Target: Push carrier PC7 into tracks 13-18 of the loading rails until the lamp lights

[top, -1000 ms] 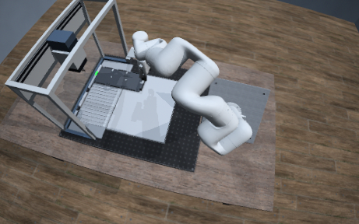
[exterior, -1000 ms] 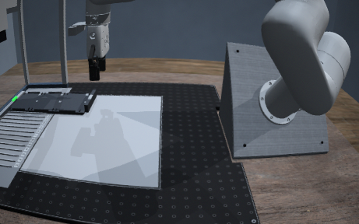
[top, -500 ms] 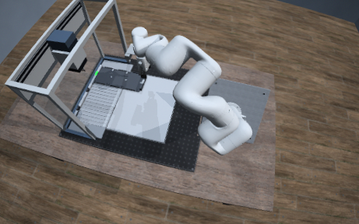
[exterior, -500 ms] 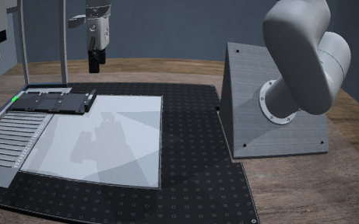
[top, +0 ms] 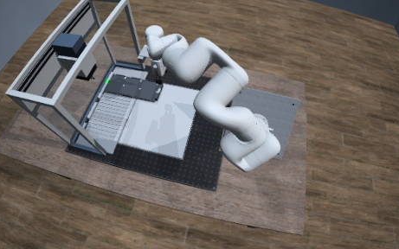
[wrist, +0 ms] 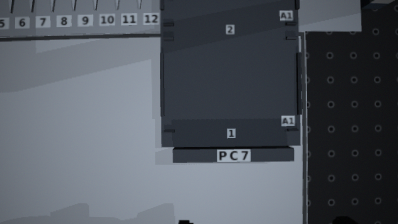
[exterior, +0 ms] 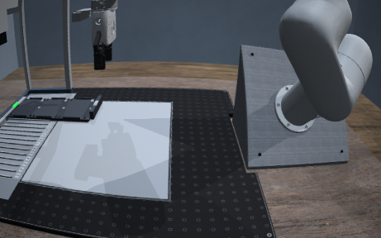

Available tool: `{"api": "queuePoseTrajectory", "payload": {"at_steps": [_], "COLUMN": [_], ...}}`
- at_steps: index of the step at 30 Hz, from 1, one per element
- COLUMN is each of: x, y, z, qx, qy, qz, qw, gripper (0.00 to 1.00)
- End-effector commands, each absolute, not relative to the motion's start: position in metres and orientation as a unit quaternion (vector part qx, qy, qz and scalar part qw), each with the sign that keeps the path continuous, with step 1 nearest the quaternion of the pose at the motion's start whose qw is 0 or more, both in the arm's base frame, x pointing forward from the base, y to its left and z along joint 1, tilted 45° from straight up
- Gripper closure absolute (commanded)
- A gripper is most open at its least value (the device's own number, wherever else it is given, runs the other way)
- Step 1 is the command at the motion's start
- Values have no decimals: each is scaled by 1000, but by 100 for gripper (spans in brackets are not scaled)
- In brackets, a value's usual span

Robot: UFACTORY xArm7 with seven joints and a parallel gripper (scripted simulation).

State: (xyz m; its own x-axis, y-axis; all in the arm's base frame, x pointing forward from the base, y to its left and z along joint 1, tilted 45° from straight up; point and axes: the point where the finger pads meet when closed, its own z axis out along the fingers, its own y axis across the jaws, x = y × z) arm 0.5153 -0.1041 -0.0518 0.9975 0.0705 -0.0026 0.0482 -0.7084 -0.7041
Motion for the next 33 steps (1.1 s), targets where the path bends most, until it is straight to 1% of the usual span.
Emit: {"api": "queuePoseTrajectory", "payload": {"at_steps": [1, 9, 33], "x": [517, 517, 517], "y": [-110, -119, -119], "z": [-47, -38, -38], "qx": [-925, -925, -925], "qy": [-31, -31, -31], "qz": [13, 13, 13], "qw": [379, 379, 379], "gripper": [18, 18, 18]}}
